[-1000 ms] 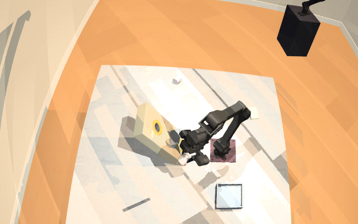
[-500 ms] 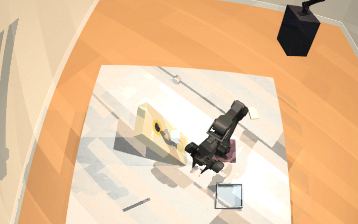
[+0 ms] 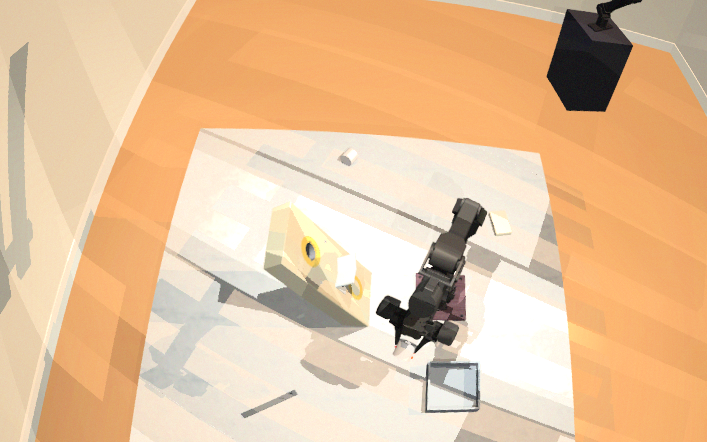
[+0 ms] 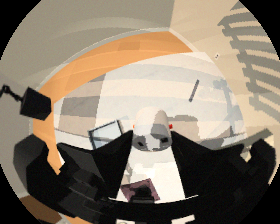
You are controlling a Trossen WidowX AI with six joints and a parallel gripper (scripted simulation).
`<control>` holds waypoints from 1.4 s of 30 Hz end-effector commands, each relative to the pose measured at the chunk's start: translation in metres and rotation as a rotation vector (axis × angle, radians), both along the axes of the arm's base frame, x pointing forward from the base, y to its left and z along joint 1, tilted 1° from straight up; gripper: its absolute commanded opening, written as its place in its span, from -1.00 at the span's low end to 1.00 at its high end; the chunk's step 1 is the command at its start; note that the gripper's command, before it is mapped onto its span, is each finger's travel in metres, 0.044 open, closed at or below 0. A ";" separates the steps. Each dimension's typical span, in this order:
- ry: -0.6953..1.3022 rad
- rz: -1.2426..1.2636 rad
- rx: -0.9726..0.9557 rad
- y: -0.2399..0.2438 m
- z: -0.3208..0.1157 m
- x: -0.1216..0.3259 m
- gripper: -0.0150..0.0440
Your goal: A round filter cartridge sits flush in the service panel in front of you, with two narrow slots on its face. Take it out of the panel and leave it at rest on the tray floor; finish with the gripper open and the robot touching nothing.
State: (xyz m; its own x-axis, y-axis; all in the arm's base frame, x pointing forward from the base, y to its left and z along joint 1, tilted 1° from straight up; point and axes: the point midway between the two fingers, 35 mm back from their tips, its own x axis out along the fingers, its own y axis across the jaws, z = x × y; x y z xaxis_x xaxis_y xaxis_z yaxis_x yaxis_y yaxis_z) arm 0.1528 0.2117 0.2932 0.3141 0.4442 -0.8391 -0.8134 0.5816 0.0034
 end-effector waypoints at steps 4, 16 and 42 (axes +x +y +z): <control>-0.001 0.112 -0.003 0.018 -0.022 -0.022 -0.49; -0.004 0.310 -0.004 0.044 -0.065 -0.068 -0.49; -0.009 0.614 -0.005 0.055 -0.151 -0.150 -0.49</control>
